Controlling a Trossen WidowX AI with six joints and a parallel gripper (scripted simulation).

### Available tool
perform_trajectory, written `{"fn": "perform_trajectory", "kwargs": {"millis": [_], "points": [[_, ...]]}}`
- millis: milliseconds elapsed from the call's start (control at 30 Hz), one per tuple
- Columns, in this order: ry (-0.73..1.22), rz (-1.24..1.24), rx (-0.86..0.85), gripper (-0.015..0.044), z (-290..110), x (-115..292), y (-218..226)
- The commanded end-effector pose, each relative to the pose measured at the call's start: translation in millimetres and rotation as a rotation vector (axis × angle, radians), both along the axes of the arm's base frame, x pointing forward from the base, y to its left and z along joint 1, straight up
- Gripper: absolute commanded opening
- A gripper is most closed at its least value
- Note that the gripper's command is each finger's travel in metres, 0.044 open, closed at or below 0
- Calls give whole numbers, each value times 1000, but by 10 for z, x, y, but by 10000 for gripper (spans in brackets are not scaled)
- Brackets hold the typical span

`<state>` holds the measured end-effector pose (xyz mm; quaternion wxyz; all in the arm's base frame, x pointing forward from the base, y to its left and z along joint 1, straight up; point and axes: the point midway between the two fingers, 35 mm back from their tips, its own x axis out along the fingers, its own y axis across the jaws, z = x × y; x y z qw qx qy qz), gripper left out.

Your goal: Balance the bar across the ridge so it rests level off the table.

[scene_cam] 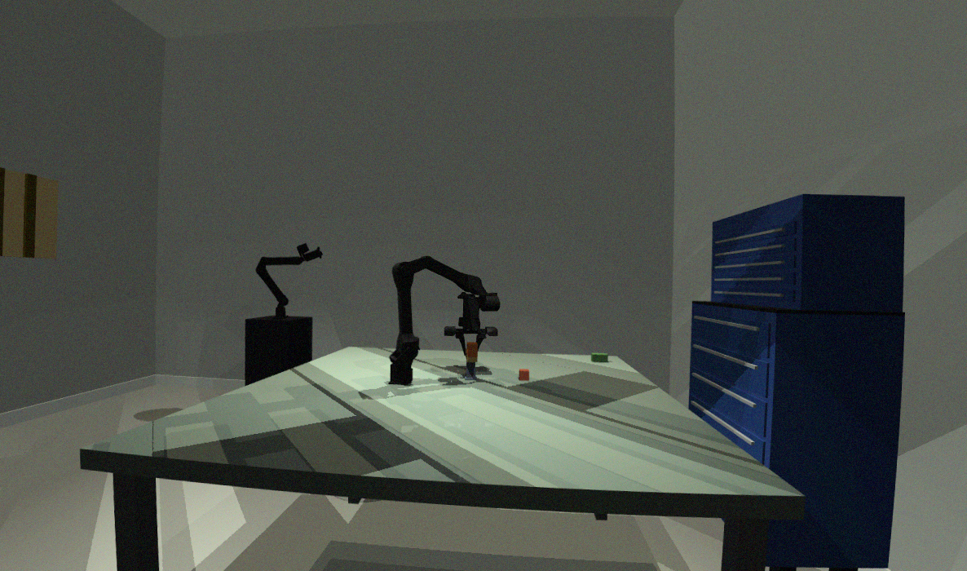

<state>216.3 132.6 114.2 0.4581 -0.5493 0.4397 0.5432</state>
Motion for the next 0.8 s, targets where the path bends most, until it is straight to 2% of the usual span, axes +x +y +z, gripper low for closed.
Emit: {"fn": "perform_trajectory", "kwargs": {"millis": [0, 767], "points": [[0, 0, 0, 169, -1, 0, 0], [0, 0, 0, 185, -1, 0, 0]]}}
